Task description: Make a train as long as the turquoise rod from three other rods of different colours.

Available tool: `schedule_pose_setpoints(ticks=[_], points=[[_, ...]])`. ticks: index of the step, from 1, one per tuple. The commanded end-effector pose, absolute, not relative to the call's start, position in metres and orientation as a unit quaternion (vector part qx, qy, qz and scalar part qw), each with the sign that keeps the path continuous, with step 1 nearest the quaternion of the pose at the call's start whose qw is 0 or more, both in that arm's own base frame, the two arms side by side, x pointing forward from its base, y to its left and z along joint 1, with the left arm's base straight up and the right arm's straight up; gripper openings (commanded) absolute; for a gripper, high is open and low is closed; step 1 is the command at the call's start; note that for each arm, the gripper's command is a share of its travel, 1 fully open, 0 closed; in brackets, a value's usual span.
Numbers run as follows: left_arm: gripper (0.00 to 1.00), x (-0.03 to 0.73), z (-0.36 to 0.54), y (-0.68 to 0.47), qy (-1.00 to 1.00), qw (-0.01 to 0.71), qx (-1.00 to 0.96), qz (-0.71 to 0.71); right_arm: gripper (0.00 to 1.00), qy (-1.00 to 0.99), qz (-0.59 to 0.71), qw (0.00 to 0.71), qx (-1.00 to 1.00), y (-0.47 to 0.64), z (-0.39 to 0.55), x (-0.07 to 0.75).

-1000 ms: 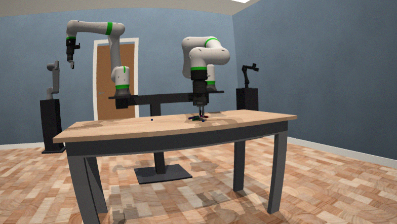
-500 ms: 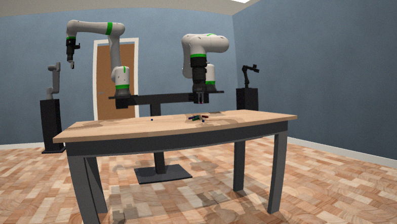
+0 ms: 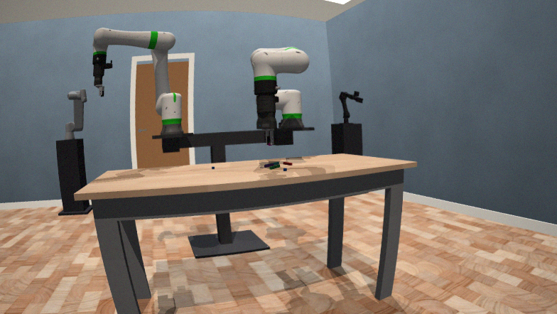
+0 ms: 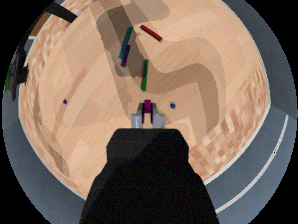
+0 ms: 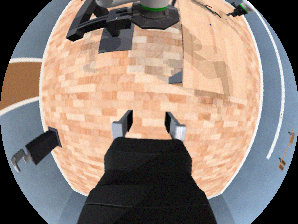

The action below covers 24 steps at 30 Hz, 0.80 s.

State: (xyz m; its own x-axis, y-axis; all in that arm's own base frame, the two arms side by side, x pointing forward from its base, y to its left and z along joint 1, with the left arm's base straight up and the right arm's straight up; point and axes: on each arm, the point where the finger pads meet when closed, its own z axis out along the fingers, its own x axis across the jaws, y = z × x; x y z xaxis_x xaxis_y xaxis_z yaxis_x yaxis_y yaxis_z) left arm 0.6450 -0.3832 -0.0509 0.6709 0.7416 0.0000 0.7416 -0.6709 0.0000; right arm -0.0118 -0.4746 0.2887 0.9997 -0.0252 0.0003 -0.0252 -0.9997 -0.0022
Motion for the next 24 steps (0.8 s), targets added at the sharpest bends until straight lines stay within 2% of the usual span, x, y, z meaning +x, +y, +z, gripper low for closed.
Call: schedule_pose_setpoints(ticks=[1,24], points=[[0.24,0.626,-0.049,-0.421,0.368,0.001,0.93,0.001,1.0,0.013,0.0,0.0,-1.0,-0.475,0.29,-0.012],[0.24,0.512,-0.049,-0.569,0.197,0.001,0.98,0.001,1.0,0.013,0.0,0.0,-1.0,-0.475,0.29,-0.012]])
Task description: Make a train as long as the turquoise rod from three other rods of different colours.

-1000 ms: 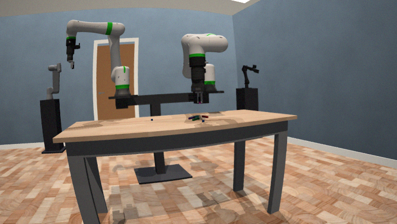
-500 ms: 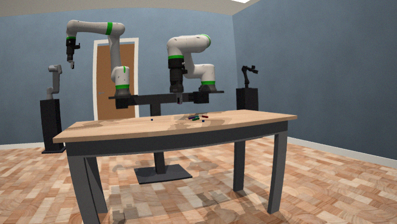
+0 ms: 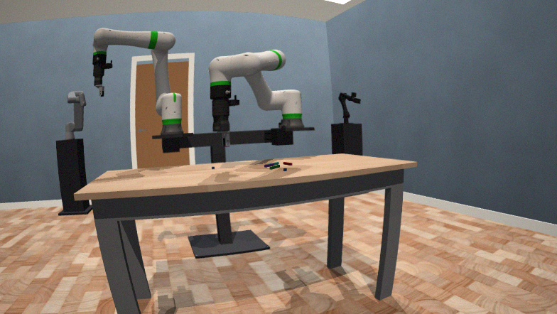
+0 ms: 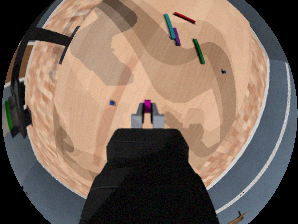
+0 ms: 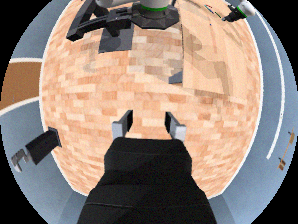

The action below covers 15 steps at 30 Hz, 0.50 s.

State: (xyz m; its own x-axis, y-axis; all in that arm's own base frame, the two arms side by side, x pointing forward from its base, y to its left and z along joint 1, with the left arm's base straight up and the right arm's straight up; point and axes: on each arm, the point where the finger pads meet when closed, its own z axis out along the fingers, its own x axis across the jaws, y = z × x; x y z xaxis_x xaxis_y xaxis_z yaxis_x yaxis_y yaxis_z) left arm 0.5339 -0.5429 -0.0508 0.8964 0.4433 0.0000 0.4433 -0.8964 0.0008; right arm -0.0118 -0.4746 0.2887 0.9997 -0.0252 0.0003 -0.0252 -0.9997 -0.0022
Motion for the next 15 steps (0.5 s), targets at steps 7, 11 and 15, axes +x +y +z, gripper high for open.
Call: schedule_pose_setpoints(ticks=[7,11,15], points=[[0.24,0.476,-0.049,-0.603,0.15,0.001,0.989,0.001,1.0,0.013,0.0,0.0,-1.0,-0.475,0.29,-0.012],[0.24,0.46,-0.049,-0.617,0.13,0.001,0.992,0.001,1.0,0.013,0.0,0.0,-1.0,-0.475,0.29,-0.012],[0.24,0.46,-0.049,-0.617,0.13,0.001,0.992,0.001,1.0,0.013,0.0,0.0,-1.0,-0.475,0.29,-0.012]])
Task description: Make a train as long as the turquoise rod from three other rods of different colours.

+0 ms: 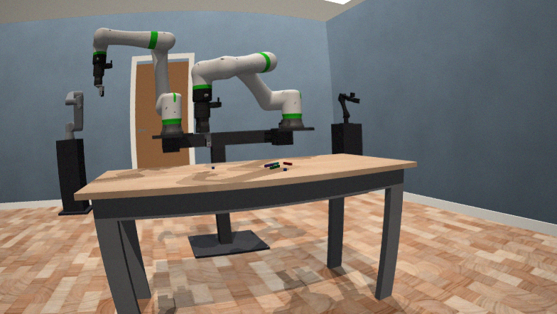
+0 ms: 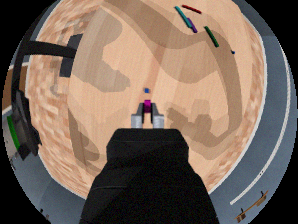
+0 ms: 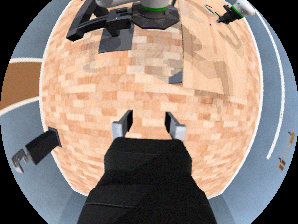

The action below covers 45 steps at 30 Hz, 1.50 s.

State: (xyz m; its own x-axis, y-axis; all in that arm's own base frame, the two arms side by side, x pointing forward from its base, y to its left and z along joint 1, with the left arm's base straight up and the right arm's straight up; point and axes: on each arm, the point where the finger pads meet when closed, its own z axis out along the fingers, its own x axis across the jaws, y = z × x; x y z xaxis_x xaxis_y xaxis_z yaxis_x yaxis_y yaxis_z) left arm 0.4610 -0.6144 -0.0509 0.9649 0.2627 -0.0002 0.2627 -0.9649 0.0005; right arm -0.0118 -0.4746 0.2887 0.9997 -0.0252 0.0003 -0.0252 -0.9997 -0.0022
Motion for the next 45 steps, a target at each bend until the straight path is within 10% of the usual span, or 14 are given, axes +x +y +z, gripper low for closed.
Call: schedule_pose_setpoints(ticks=[1,45], points=[[0.24,0.46,-0.049,-0.617,0.13,0.001,0.992,0.001,1.0,0.013,0.0,0.0,-1.0,-0.475,0.29,-0.012],[0.24,0.46,-0.137,-0.618,0.13,0.001,0.992,0.0,1.0,0.013,0.0,0.0,-1.0,-0.475,0.29,-0.012]])
